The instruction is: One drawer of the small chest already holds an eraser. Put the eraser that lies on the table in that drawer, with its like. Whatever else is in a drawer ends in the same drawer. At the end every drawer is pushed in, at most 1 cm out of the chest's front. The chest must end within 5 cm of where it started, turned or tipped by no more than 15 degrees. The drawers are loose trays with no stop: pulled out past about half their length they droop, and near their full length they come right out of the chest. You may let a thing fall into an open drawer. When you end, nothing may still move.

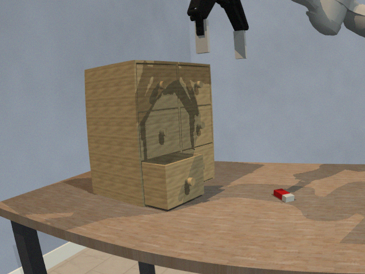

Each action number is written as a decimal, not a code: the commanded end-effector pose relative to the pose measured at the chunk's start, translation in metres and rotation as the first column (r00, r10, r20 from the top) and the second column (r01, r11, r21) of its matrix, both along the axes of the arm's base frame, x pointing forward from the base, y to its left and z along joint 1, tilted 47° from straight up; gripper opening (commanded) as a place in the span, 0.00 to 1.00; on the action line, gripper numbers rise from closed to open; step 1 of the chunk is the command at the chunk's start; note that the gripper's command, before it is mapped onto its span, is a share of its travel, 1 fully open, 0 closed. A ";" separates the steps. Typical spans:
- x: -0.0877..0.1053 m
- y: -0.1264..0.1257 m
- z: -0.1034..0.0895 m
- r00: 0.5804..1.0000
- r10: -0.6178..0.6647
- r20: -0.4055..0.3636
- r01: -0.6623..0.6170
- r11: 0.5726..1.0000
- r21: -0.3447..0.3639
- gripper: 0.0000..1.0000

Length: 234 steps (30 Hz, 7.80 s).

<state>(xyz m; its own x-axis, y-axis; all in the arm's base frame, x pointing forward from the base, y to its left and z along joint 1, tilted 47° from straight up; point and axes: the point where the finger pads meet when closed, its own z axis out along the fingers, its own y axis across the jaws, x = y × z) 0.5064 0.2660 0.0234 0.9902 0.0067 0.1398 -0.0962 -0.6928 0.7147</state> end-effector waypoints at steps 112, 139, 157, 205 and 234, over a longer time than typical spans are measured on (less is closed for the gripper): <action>-0.053 -0.176 -0.060 -0.203 0.581 -0.788 -0.755 0.419 0.504 1.00; -0.068 -0.223 -0.077 -0.628 0.406 -0.664 -0.641 0.214 0.737 1.00; -0.072 -0.238 -0.082 -0.735 0.326 -0.595 -0.576 0.163 0.801 1.00; -0.073 -0.241 -0.083 -0.754 0.309 -0.580 -0.562 0.153 0.813 0.23; -0.069 -0.272 -0.112 -0.754 0.309 -0.580 -0.562 0.153 0.813 0.23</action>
